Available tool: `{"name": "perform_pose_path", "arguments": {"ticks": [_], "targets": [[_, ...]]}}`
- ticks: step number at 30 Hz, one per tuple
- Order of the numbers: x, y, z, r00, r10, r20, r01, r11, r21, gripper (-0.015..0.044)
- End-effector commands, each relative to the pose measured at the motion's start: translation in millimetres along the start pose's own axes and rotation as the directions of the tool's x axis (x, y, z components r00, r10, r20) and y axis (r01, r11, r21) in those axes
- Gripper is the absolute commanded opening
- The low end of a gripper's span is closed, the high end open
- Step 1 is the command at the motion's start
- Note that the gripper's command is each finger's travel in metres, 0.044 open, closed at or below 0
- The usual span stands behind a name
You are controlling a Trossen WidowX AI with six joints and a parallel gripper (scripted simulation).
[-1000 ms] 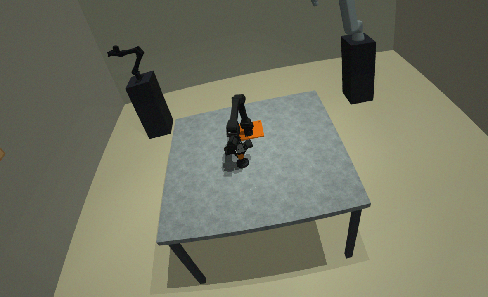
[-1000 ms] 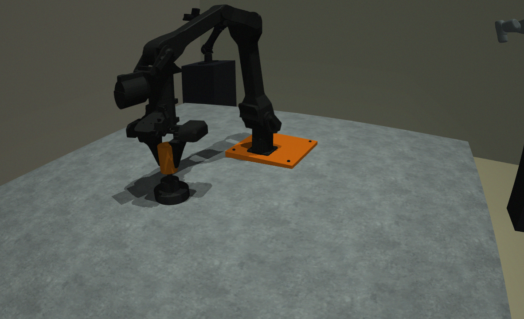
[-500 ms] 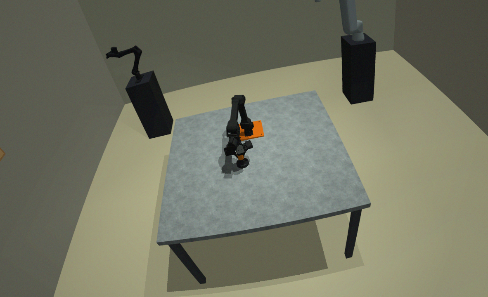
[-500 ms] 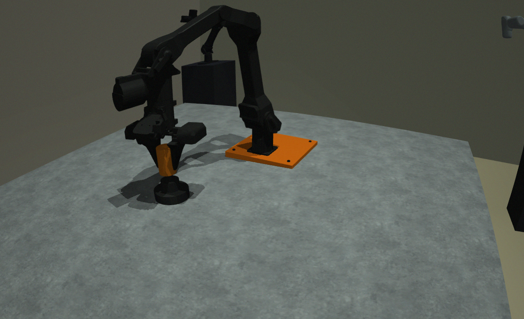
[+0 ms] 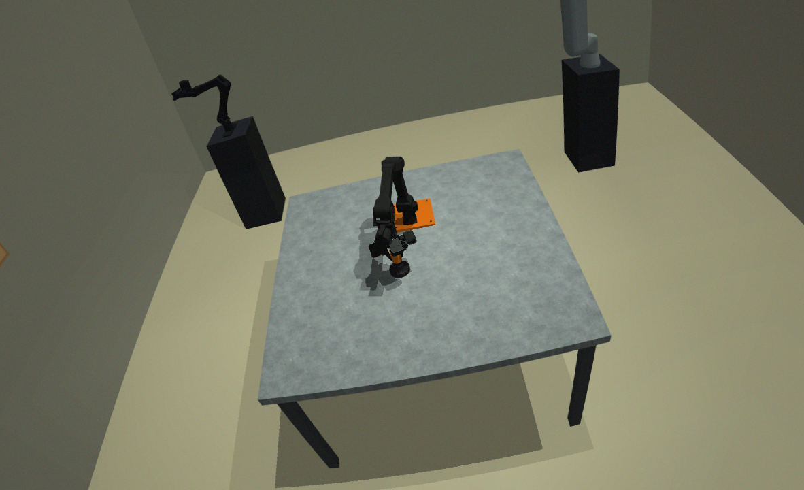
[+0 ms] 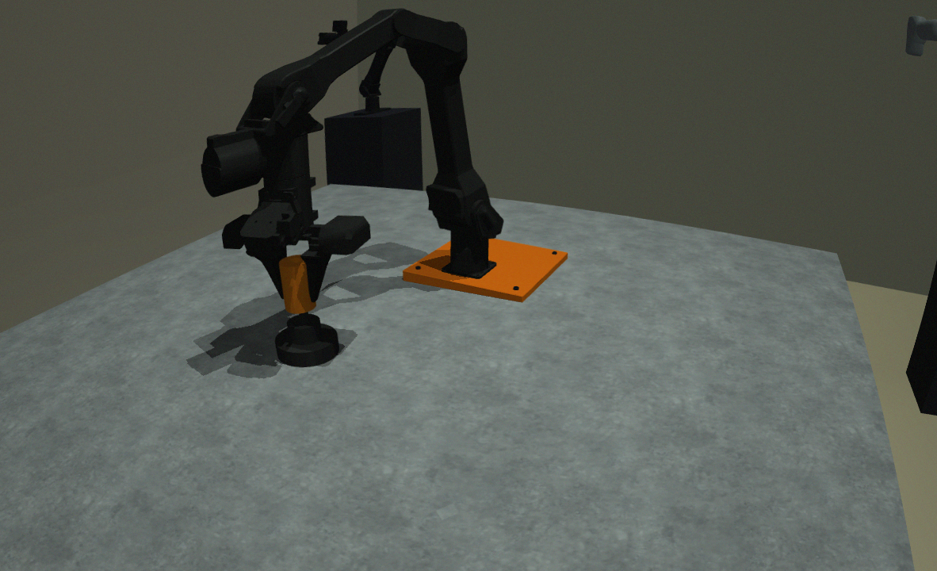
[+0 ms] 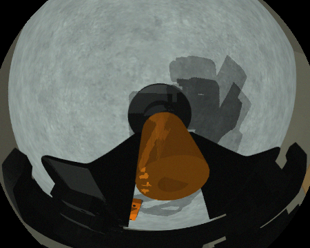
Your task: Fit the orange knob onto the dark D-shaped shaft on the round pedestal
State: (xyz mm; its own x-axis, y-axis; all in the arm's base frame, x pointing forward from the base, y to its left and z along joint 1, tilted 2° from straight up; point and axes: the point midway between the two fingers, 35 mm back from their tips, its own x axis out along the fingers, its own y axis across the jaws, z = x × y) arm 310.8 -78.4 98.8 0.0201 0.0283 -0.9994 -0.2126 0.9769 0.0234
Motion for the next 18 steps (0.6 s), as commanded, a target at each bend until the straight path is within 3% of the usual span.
{"name": "perform_pose_path", "arguments": {"ticks": [1,18], "targets": [[-3.2,1.3,-1.2,1.0,-0.001,0.01,0.001,1.0,-0.008,0.0],[3.1,1.9,-2.4,1.0,-0.001,0.01,0.001,1.0,-0.008,0.0]]}}
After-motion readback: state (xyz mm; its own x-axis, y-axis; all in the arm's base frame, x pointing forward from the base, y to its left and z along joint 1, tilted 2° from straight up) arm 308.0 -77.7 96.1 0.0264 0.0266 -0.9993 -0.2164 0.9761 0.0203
